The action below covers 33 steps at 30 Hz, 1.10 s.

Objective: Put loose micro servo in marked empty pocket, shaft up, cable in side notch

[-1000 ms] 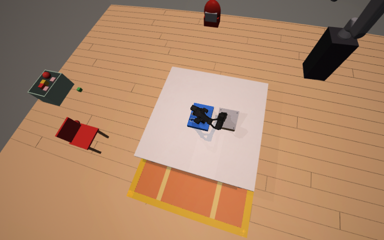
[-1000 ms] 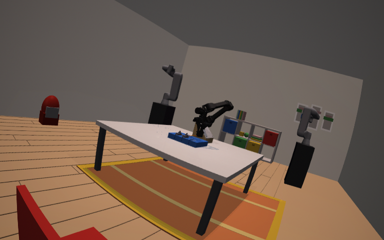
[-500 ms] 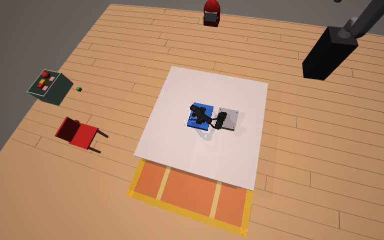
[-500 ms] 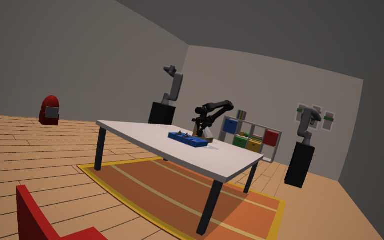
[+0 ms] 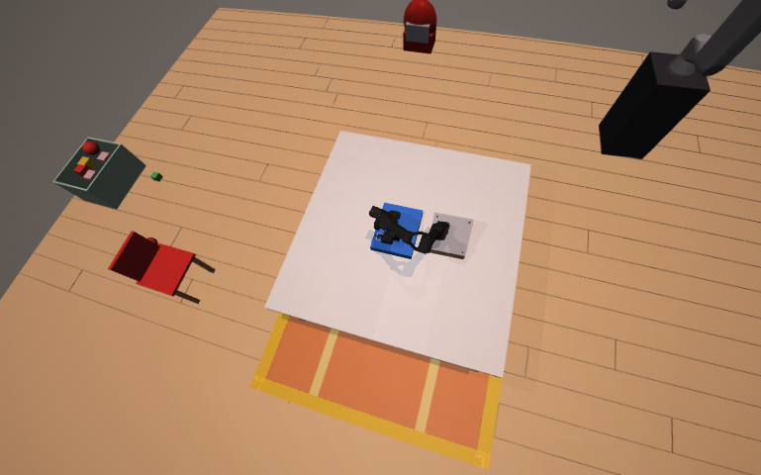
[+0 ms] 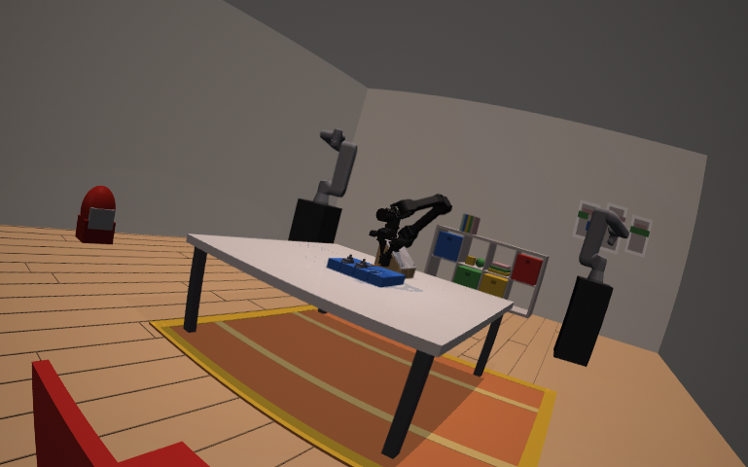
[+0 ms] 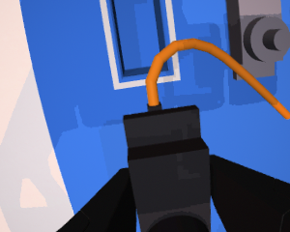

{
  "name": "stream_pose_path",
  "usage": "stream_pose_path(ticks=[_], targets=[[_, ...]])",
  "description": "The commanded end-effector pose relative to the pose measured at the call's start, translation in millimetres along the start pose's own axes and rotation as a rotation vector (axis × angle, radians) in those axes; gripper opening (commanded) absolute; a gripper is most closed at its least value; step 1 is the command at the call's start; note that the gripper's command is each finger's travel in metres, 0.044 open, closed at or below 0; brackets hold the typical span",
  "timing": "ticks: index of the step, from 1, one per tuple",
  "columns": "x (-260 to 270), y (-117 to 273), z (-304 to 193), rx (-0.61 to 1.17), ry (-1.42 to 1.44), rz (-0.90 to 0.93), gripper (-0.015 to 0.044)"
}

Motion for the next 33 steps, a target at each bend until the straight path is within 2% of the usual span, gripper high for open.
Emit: stream_pose_path(ticks=[1,15,33], targets=[[3,2,20,-0.008,0.0,0.005,0.0],[11,2,71,-0.01,0.002,0.005,0.0],[12,-17,72,-0.01,0.002,0.006,0.0]])
Point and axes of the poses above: the point midway between the two fingers, 35 mm back from their tips, its own y axis back along the fingers, its own x axis across the jaws, z = x × y, the point moved 1 cm from there along y, back along the fingers, and after that the axes turned 8 degrees about -y, right-handed, at the moved point
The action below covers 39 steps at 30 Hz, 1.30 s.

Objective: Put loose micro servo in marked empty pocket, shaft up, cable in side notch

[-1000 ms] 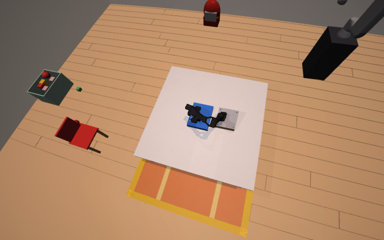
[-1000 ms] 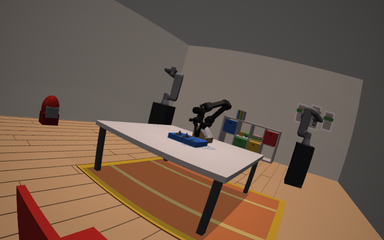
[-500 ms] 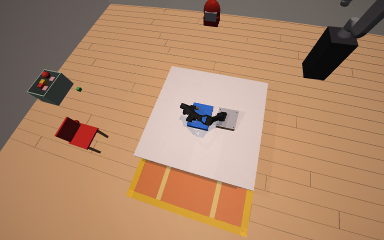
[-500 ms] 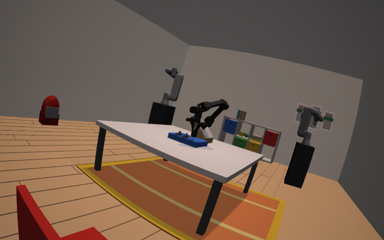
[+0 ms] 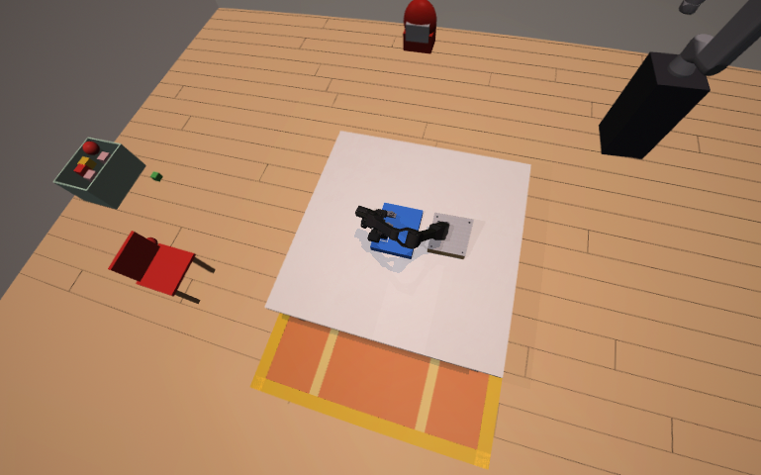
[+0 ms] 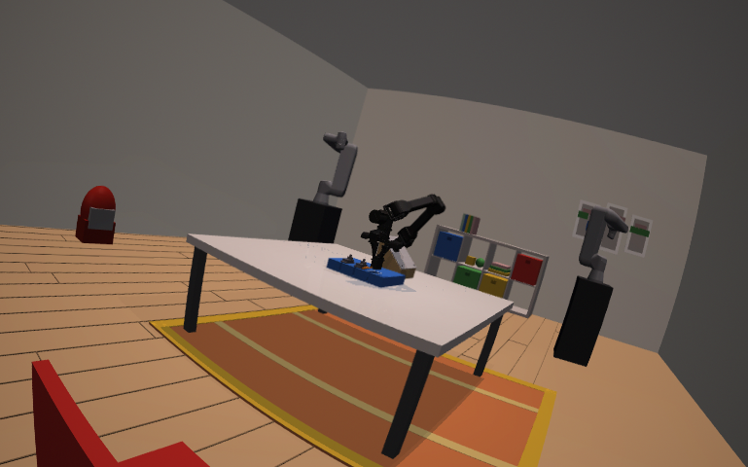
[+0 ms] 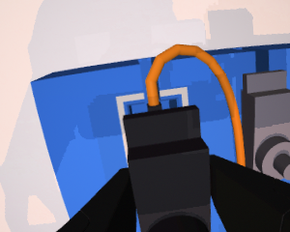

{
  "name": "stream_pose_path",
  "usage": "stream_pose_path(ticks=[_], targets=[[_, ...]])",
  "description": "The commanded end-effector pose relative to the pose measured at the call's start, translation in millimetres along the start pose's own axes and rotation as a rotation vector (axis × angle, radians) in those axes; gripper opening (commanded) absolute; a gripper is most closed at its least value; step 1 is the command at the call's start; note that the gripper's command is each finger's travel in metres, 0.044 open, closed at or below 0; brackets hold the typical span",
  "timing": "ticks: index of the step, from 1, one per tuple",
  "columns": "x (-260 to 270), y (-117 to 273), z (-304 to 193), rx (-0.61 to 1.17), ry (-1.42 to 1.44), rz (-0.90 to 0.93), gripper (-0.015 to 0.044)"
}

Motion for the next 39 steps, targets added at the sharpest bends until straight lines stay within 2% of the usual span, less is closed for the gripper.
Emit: stream_pose_path(ticks=[1,39], targets=[[-1,-6,0,0.0,-0.009,0.005,0.0],[-1,-27,0,0.001,-0.008,0.006,0.0]])
Point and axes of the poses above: the point midway between the two fingers, 35 mm back from their tips, its own y axis back along the fingers, its own x axis across the jaws, z = x × y, the point moved 1 cm from there along y, back along the fingers, and after that the axes turned 8 degrees about -y, right-handed, at the moved point
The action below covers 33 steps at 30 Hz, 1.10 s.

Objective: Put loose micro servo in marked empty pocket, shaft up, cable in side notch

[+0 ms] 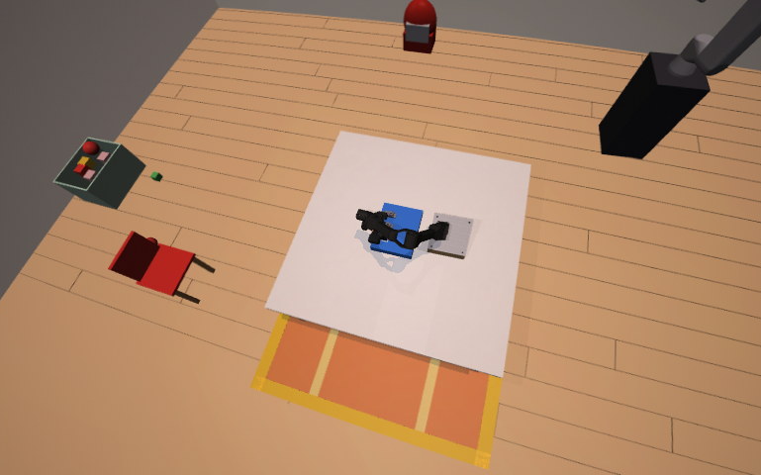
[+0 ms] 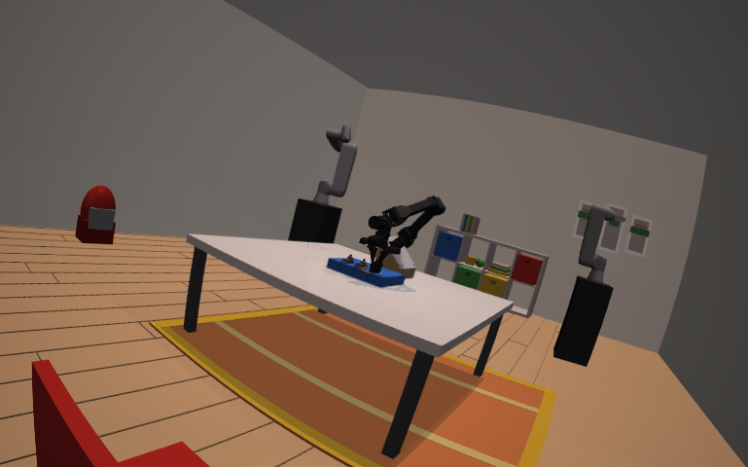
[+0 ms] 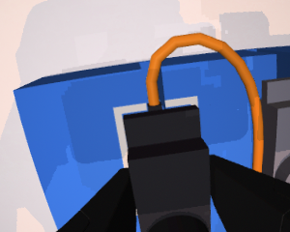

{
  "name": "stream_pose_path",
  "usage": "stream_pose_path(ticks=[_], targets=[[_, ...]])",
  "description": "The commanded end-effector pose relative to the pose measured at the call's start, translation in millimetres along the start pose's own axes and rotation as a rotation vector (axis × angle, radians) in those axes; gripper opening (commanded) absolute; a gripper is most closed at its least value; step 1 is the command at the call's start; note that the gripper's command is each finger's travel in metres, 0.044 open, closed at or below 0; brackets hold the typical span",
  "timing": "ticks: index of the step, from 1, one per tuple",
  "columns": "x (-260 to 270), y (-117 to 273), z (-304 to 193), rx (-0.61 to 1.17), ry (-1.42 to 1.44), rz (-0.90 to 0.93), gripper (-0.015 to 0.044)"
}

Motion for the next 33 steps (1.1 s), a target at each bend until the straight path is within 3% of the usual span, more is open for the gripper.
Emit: stream_pose_path(ticks=[1,33], targets=[[-1,-3,0,0.0,-0.007,0.003,0.0],[-1,-30,0,0.0,-0.007,0.004,0.0]])
Point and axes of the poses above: the point midway between the two fingers, 35 mm back from their tips, its own y axis back along the fingers, its own x axis across the jaws, z = x × y, the point moved 1 cm from there along y, back along the fingers, and after that the axes turned 8 degrees about -y, right-handed, at the moved point
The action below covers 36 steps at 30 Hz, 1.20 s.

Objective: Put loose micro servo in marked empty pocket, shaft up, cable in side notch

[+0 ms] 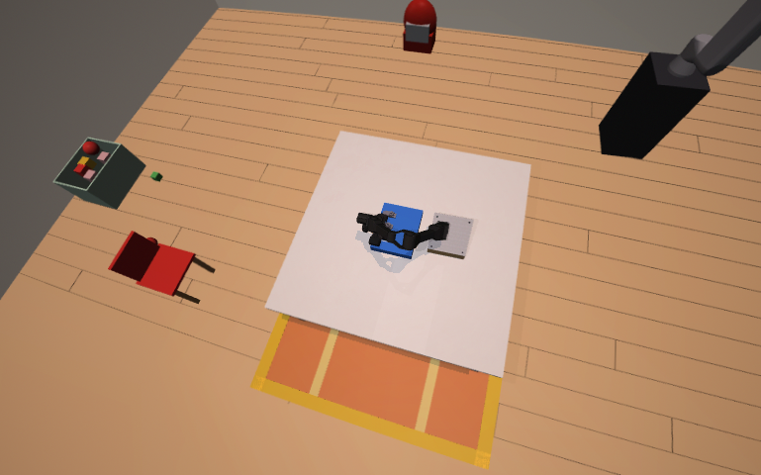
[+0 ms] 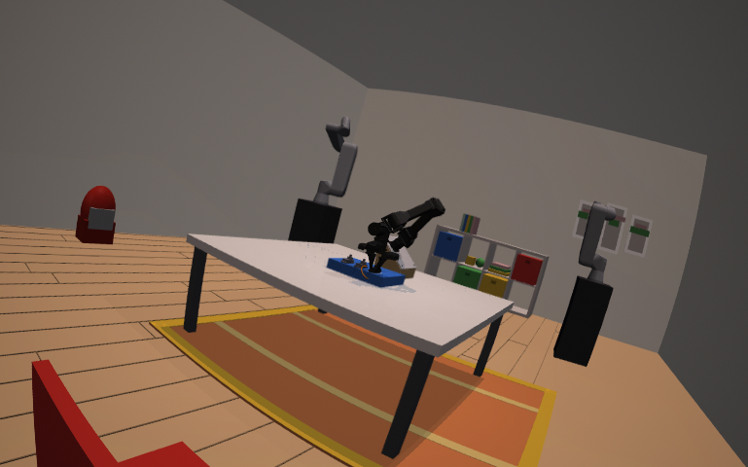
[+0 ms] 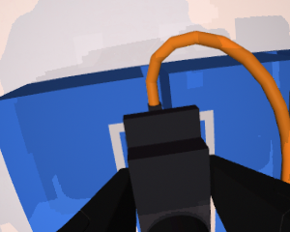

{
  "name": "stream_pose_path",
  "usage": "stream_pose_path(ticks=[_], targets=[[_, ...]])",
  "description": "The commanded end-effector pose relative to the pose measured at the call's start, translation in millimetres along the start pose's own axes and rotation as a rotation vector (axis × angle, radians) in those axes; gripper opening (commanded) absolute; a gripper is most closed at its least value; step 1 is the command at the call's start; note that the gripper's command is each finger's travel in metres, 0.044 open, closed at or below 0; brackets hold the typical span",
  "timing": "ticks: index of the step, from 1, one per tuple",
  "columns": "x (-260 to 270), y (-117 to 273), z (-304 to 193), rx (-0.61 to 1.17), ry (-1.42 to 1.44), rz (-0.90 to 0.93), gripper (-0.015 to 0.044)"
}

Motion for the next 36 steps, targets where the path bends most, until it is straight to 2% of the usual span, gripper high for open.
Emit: stream_pose_path(ticks=[1,4,11,14,19,26,31,36], targets=[[-1,-4,0,0.001,-0.007,0.004,0.0],[-1,-6,0,0.001,-0.007,0.004,0.0],[0,-3,0,0.001,-0.007,0.004,0.0184],[0,-1,0,0.001,-0.007,0.004,0.0187],[-3,31,-4,0.001,-0.007,0.003,0.0187],[-7,32,-5,0.001,-0.008,0.002,0.0187],[-10,48,-28,0.003,-0.013,-0.003,0.0319],[-16,87,-89,0.005,-0.012,-0.003,0.044]])
Point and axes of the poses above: the point midway between the two fingers, 35 mm back from their tips, its own y axis back along the fingers, its own x axis across the jaws, z = x × y, the point moved 1 cm from there along y, back along the fingers, and after that the axes turned 8 degrees about -y, right-handed, at the moved point
